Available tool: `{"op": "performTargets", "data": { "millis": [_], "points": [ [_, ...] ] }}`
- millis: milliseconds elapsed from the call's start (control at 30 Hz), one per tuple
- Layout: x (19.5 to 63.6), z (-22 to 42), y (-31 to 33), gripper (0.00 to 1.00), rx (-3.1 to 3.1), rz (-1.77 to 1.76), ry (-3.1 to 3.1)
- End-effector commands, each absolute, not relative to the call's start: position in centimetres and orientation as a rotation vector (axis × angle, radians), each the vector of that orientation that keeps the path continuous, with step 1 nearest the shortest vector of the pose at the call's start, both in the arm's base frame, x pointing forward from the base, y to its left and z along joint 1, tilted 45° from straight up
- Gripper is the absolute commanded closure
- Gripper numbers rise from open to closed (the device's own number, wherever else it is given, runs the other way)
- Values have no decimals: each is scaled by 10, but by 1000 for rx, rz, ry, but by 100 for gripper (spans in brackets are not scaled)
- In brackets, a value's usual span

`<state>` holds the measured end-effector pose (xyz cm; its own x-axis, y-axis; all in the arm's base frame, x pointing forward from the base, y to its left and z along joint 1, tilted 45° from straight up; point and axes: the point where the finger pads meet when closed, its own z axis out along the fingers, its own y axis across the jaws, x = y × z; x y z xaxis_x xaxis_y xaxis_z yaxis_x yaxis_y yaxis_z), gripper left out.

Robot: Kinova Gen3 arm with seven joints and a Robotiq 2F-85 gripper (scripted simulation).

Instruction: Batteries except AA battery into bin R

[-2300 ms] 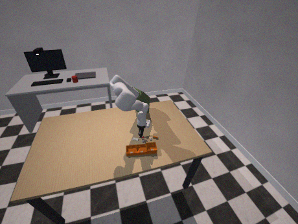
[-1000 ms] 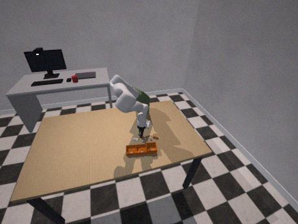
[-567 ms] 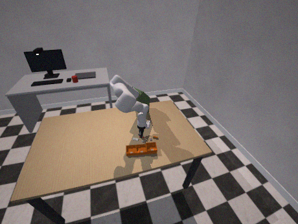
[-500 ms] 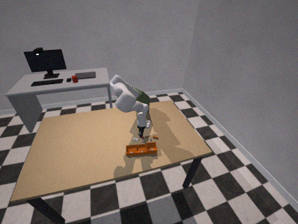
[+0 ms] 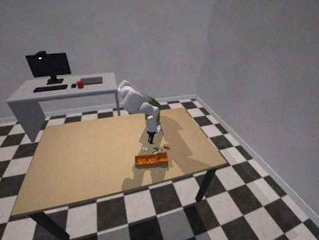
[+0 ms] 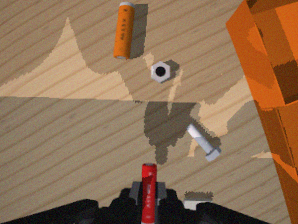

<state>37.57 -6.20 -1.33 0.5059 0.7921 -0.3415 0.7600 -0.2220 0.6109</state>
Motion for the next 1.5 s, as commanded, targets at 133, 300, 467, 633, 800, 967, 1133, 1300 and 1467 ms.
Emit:
{"op": "performTargets", "data": {
  "millis": [133,300,467,633,800,967,1133,1300,1467],
  "points": [
    [370,1,-49,95,1991,64,1283],
    [372,2,-50,95,1993,68,1274],
    [373,1,-50,95,1992,70,1274],
    [368,4,-46,95,1993,63,1284],
    [367,8,-45,95,1989,64,1280],
    [385,17,-47,95,1998,66,1269],
    [410,32,-47,95,1999,67,1270],
    [422,40,-48,95,1999,68,1270],
    [448,56,-47,95,1823,-50,1512]
  ]
}}
